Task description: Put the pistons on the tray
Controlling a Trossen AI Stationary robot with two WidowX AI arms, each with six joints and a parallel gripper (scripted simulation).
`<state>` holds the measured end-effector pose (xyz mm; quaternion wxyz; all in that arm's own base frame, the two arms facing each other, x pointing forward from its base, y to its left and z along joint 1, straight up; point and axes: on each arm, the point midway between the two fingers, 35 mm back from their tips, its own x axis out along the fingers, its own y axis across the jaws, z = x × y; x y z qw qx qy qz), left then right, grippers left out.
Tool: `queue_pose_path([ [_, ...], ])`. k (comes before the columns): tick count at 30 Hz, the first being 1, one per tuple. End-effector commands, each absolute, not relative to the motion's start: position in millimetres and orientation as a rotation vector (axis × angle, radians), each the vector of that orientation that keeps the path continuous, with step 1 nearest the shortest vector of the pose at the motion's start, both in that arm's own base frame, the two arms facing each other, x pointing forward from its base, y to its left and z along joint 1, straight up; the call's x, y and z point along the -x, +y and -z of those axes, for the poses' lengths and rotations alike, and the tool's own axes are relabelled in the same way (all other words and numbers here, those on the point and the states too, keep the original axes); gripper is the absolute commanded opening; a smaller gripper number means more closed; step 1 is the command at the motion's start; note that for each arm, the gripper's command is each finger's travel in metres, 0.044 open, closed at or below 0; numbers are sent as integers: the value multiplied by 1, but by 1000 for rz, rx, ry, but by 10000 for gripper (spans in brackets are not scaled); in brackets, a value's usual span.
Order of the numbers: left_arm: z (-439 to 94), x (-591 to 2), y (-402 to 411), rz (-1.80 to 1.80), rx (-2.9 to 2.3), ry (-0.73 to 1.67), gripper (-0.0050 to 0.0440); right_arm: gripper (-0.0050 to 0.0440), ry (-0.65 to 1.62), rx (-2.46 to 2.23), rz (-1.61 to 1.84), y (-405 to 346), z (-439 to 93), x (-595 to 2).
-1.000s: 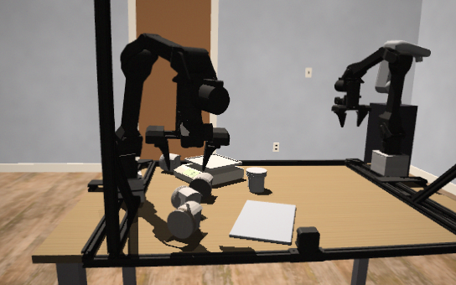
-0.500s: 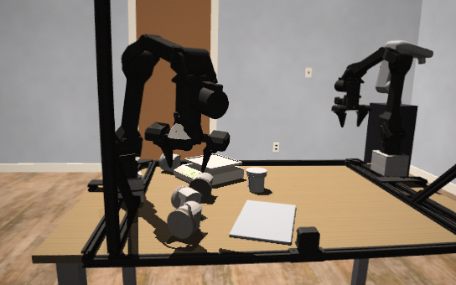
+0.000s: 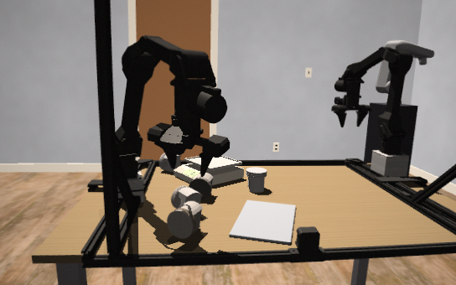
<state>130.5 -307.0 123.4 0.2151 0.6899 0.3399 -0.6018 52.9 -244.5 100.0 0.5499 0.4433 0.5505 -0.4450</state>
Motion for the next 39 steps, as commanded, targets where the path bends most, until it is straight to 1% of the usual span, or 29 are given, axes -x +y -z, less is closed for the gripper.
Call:
queue_pose_path([
  [1, -115, -130, -305, 1673, -1930, 958, 378, 440, 1303, -1050, 1050, -244, -100, -53],
  [39, -59, -130, -305, 1673, -1930, 958, 378, 440, 1303, -1050, 1050, -244, -100, -53],
])
